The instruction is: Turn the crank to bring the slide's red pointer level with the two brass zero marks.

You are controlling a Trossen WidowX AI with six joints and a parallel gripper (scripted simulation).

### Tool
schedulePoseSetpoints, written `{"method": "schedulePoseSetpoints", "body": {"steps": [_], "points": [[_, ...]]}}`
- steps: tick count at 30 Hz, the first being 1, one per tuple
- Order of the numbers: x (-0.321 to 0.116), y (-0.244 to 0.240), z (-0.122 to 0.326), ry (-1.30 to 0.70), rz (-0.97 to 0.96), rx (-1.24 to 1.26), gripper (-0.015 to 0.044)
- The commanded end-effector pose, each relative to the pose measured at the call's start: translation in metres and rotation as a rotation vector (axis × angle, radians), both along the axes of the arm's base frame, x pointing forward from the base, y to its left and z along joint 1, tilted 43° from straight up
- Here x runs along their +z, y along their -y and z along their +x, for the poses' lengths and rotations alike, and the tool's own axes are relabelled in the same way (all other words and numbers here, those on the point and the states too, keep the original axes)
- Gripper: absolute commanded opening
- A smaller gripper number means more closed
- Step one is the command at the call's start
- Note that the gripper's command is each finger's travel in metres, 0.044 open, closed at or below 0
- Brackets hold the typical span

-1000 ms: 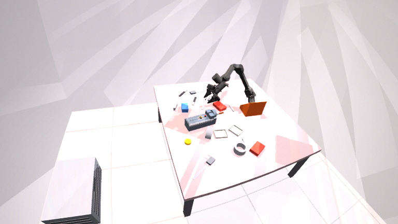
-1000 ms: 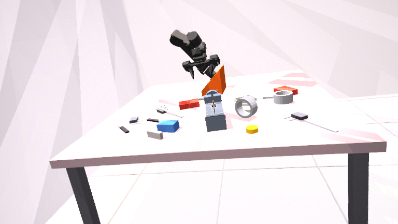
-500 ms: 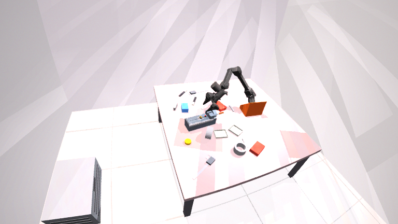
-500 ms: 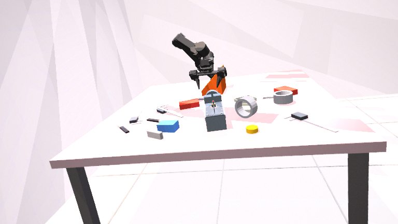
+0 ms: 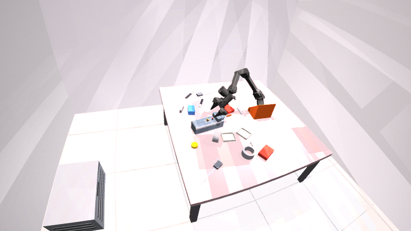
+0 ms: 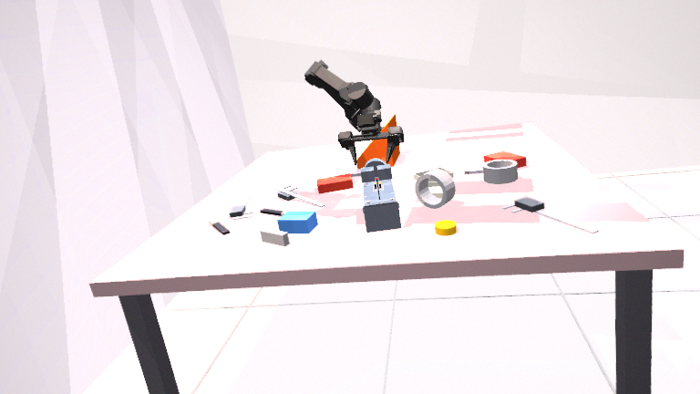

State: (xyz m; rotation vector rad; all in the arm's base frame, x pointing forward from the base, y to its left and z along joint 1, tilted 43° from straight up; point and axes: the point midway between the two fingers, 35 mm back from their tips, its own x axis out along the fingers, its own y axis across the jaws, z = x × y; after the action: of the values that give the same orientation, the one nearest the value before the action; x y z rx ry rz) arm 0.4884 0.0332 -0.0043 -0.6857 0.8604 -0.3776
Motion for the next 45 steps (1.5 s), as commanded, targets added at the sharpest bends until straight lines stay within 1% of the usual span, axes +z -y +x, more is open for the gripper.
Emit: {"method": "schedulePoseSetpoints", "body": {"steps": [1,6,13,17,30,42,45], "points": [[-0.002,0.0,-0.001,-0.005,0.0,0.004,0.044],[-0.001,-0.001,0.0,-0.005,0.0,0.004,0.044],[0.04,-0.038,0.003,-0.001,0.002,0.0,0.044],[0.045,-0.043,0.0,-0.002,0.003,0.004,0.044],[0.042,-0.057,-0.06,-0.028,0.016,0.089,0.044],[0.035,-0.059,-0.12,-0.054,0.026,0.165,0.044],[0.034,-0.059,-0.127,-0.057,0.027,0.176,0.044]]}}
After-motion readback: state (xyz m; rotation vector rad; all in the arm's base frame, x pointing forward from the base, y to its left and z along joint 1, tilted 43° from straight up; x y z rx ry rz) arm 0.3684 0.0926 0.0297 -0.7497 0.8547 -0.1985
